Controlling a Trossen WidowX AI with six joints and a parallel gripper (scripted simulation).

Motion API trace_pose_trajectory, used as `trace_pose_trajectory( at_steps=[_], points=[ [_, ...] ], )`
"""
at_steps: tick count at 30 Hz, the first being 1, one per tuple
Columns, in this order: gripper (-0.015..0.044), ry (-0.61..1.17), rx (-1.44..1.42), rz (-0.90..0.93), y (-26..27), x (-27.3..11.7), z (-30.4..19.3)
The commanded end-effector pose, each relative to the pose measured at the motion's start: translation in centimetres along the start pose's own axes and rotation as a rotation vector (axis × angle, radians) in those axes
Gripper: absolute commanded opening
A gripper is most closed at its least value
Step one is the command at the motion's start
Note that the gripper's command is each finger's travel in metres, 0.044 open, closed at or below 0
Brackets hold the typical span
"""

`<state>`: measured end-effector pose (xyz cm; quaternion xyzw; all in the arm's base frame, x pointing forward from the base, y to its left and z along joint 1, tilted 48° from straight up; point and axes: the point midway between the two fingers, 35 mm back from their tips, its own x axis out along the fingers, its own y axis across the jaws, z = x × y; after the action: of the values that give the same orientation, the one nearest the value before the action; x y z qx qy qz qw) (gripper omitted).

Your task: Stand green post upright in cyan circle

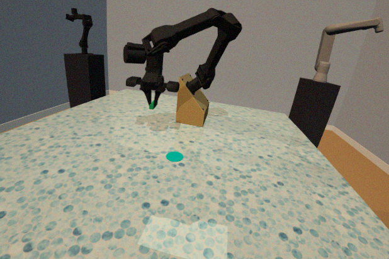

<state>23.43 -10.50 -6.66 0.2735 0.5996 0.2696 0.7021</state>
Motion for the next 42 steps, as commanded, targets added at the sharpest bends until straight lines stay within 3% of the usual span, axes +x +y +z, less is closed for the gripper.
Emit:
trace_pose_trajectory(
  at_steps=[1, 42],
  points=[
    [0.0023, -0.010, 0.035, -0.006, 0.5, -0.4, 1.2],
    [0.0023, -0.009, 0.486, 0.025, 9.2, -1.2, 9.9]
  ],
)
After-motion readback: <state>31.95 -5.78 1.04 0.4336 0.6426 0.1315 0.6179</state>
